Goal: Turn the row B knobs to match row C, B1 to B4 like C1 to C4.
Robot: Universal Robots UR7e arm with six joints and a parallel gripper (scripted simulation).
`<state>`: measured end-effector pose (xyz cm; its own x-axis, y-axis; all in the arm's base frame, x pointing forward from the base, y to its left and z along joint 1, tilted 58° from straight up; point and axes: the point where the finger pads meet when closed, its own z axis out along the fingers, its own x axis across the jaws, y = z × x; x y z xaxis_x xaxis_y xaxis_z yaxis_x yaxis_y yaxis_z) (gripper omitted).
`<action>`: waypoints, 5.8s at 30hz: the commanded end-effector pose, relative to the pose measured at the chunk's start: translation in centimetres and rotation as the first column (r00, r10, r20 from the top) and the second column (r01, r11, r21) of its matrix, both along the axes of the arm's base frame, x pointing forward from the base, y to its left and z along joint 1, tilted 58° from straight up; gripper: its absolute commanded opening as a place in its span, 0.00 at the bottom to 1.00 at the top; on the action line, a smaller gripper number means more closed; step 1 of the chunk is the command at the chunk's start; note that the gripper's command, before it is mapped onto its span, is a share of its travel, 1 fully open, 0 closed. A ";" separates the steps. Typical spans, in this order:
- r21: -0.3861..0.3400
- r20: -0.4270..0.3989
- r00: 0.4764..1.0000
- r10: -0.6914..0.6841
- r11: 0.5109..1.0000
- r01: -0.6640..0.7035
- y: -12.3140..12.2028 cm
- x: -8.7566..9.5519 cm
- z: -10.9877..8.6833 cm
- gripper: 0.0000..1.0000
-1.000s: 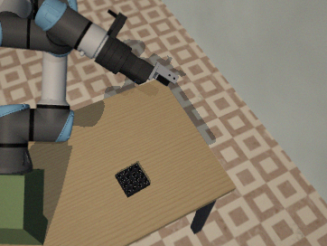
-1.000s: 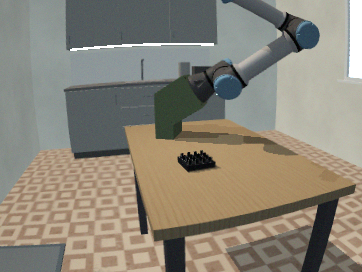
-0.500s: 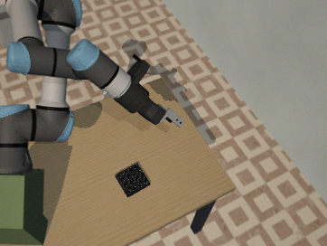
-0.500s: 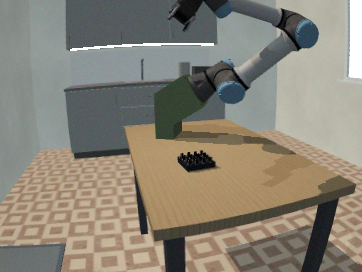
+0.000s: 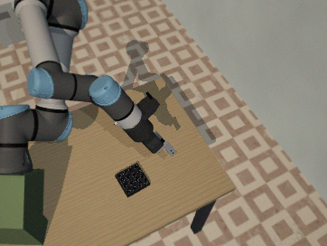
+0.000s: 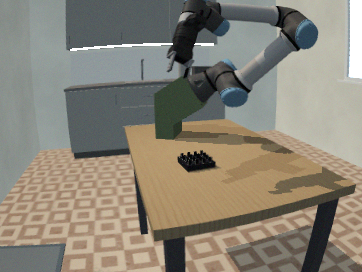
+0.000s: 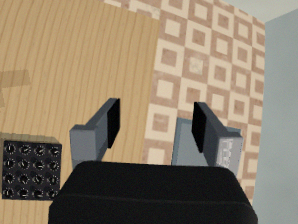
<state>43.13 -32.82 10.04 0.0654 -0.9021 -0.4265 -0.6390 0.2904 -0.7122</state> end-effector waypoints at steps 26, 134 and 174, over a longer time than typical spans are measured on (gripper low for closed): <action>0.353 -0.168 0.912 0.373 0.887 -0.298 25.2 0.7 -12.0 1.00; 0.373 -0.176 0.901 0.397 0.874 -0.312 26.8 0.3 -12.4 1.00; 0.373 -0.176 0.901 0.397 0.874 -0.312 27.6 -4.1 -14.8 1.00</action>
